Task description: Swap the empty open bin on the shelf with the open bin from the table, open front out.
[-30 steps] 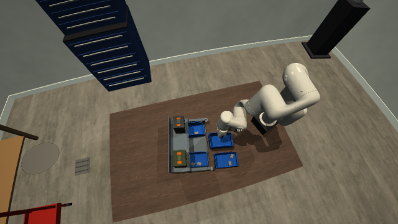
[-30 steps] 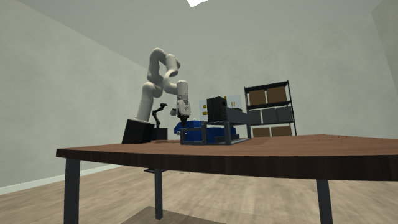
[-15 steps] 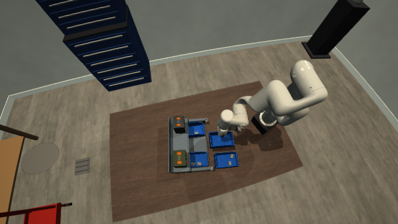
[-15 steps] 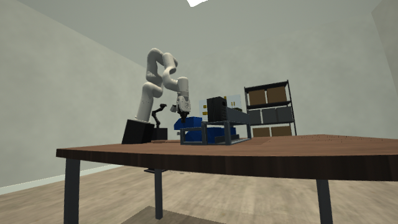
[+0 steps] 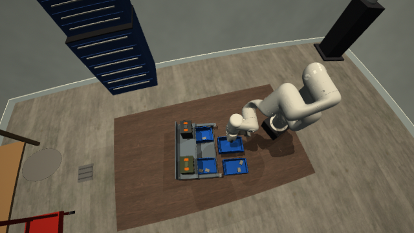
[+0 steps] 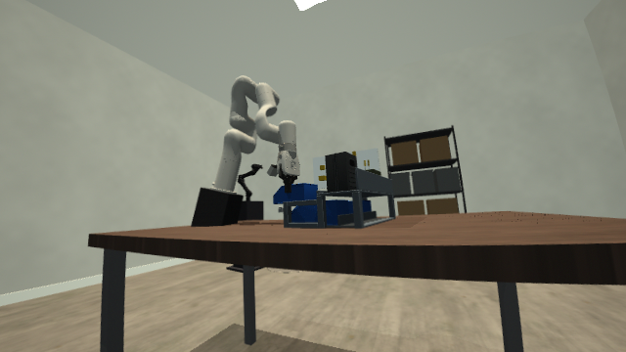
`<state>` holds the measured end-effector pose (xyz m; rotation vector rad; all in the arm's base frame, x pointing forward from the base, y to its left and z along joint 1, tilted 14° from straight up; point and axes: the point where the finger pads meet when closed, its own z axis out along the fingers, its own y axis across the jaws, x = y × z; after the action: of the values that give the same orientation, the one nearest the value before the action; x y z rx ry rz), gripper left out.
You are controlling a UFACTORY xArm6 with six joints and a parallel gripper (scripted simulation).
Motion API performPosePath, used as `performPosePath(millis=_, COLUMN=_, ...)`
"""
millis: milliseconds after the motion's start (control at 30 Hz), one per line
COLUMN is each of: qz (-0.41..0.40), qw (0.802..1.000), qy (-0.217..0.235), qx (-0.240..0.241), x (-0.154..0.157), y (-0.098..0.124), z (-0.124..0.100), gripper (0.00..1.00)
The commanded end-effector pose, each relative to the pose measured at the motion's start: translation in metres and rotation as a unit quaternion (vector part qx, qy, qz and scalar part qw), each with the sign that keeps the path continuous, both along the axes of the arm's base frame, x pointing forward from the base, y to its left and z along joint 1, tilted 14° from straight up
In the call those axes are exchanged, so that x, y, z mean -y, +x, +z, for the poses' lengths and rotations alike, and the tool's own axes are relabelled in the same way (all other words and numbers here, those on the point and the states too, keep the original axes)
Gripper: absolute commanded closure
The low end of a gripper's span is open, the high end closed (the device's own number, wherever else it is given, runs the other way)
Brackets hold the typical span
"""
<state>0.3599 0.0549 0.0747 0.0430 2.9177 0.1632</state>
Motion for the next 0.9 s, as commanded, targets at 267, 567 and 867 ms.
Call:
performPosePath(millis=267, qz=0.0, qw=1.0, qy=0.0, qx=0.001, x=0.072, y=-0.016, z=-0.01, gripper=1.0)
performPosePath(millis=567, qz=0.0, qw=1.0, qy=0.0, qx=0.002, x=0.119, y=-0.027, z=-0.018, gripper=1.0)
performPosePath(millis=867, qz=0.0, qw=1.0, qy=0.0, qx=0.002, x=0.128, y=-0.029, z=-0.019, gripper=1.0)
